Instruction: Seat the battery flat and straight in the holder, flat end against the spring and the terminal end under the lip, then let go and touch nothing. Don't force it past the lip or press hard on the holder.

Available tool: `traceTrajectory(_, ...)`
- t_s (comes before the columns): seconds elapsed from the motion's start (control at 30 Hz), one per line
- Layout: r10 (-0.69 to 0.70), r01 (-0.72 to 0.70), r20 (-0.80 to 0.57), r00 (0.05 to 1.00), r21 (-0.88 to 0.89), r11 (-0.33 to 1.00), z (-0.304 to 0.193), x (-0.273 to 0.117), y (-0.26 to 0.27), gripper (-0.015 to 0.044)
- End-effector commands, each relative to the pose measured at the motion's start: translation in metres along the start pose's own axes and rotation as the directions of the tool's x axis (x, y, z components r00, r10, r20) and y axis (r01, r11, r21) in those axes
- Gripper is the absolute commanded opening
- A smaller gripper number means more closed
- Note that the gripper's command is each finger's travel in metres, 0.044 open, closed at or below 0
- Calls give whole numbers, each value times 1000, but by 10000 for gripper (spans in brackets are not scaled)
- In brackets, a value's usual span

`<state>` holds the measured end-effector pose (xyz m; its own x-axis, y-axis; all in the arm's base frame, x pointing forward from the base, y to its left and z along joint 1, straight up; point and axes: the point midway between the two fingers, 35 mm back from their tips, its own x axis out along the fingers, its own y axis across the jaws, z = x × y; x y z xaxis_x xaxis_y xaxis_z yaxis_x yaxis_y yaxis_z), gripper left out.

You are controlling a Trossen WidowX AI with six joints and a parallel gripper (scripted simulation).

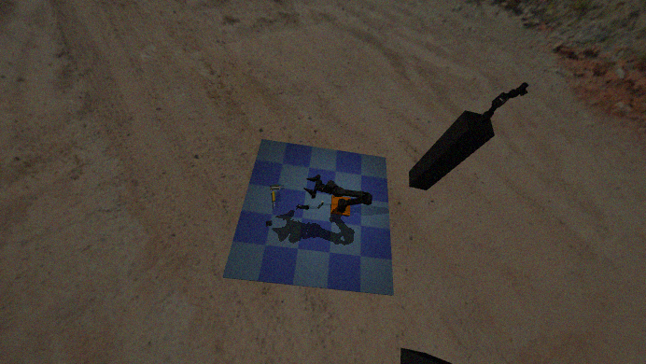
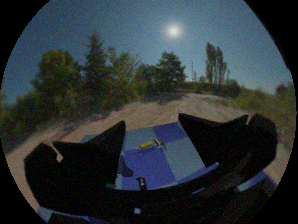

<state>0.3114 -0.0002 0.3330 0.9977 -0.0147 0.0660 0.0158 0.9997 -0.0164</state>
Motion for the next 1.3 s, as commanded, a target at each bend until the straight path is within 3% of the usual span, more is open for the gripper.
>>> traceTrajectory(0.0, 2, -2, -17, 1000, 4, 1000, -3, 1, 1, 374)
traceTrajectory(0.1, 30, -14, -247, 969, 67, 998, -45, 6, 9, 295)
traceTrajectory(0.17, 51, 0, -436, 899, 114, 993, -80, 2, 16, 242)
traceTrajectory(0.33, 74, 107, -817, 572, 163, 981, -150, -40, 28, 111)
traceTrajectory(0.47, 65, 178, -934, 352, 135, 975, -171, -73, 31, 6)
traceTrajectory(0.7, 26, 271, -1000, -16, 21, 962, -179, -130, 31, 0)
traceTrajectory(1.27, 22, 277, -999, -46, 8, 961, -183, -134, 31, 0)
